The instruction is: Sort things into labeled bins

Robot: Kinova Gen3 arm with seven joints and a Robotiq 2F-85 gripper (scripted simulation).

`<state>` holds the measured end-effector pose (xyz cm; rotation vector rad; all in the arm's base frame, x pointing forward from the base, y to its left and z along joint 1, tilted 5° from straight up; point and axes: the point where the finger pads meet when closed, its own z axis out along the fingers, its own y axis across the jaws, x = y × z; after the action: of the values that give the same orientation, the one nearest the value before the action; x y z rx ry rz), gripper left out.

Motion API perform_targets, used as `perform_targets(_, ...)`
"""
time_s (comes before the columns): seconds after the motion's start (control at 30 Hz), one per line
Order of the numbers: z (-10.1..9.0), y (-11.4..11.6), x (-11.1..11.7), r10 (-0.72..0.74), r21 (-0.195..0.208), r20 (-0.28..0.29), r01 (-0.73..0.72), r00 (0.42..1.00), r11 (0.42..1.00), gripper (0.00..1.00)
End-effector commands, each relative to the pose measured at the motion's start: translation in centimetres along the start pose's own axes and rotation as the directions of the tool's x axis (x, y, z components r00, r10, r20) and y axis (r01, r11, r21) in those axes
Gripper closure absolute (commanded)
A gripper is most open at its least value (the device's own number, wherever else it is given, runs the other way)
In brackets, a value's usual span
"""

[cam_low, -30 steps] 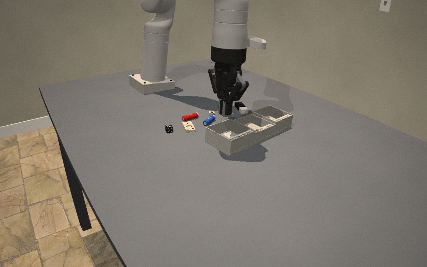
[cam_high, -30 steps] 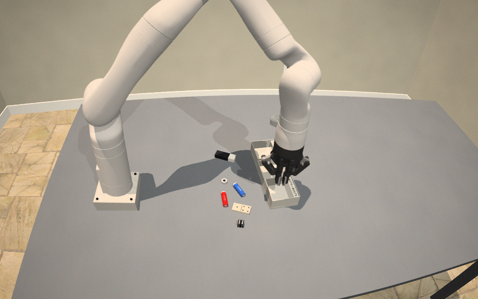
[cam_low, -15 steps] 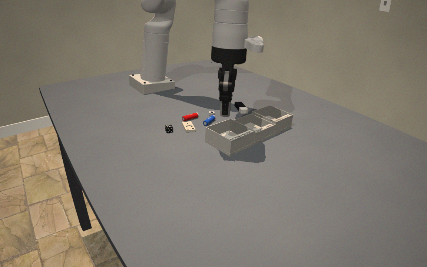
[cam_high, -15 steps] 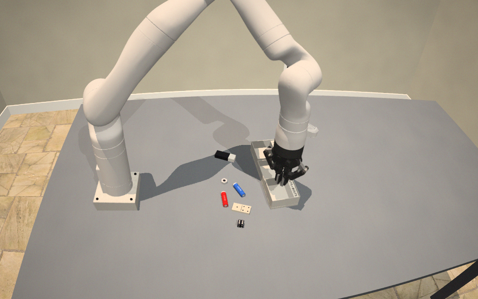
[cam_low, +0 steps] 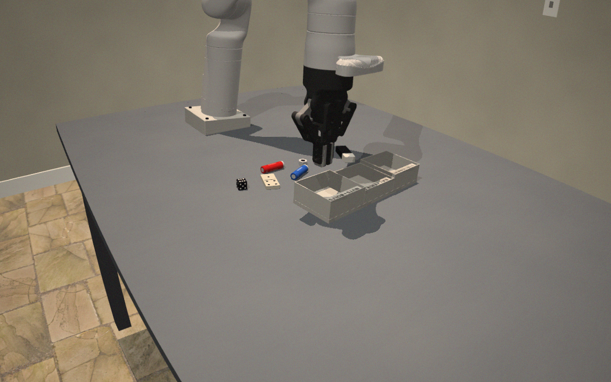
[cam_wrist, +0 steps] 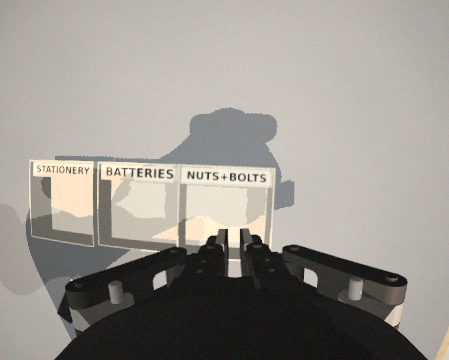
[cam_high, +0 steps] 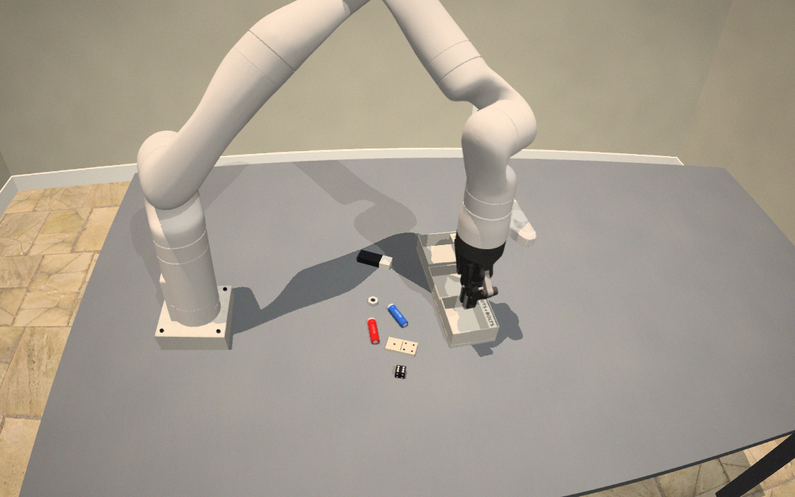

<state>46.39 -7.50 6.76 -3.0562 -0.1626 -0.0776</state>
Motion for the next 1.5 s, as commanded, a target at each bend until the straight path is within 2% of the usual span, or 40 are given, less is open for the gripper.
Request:
perform_targets(0.0,0.3,-0.3,-0.1,0.043,-0.007,0.012,-0.043,0.999,0.999,0.91)
perform_targets(0.3,1.1,-0.2,-0.1,0.043,-0.007,0.012,-0.043,0.999,0.999,0.91)
perform_targets(0.8,5.1,-0.2,-0.1,0.043,-0.007,0.012,-0.043,0.999,0.999,0.91)
perform_targets(1.47,5.5,-0.2,-0.1,0.043,-0.007,0.012,-0.043,0.999,0.999,0.91)
